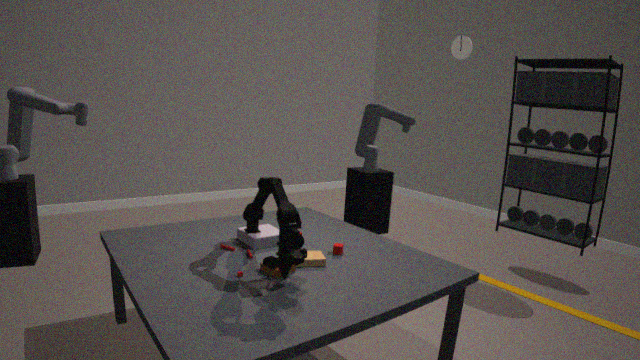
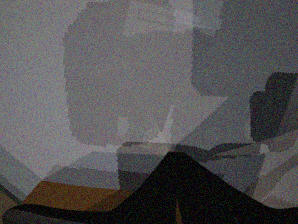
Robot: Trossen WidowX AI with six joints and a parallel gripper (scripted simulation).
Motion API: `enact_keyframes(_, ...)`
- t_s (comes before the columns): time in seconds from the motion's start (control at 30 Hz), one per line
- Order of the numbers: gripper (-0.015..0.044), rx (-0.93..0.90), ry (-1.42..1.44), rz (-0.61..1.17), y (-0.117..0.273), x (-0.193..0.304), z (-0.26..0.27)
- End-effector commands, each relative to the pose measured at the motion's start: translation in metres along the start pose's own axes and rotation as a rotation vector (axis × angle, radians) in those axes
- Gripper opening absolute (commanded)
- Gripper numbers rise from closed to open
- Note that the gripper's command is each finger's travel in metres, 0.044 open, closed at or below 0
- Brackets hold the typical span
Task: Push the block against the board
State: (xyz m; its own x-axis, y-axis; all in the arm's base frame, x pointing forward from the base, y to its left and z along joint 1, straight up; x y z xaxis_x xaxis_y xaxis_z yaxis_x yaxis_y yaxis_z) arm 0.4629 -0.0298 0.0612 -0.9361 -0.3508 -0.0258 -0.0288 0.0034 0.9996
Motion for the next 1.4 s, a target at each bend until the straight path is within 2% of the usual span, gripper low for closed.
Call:
enact_keyframes(0.0,0.0000,0.000,0.004,-0.012,0.003,0.002,-0.001)
enact_keyframes(1.37,0.0000,0.000,0.004,-0.008,0.003,0.053,-0.004)
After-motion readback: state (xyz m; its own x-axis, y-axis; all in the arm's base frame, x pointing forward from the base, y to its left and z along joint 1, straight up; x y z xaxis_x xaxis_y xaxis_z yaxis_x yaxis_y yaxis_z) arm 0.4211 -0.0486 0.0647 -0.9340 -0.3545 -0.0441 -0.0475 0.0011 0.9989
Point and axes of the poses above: the point midway between the two fingers, 35 mm back from their tips, its own y axis back along the fingers, its own z axis across the jaws, x = y × z, the point moved 6 cm from there along y, back along the fingers
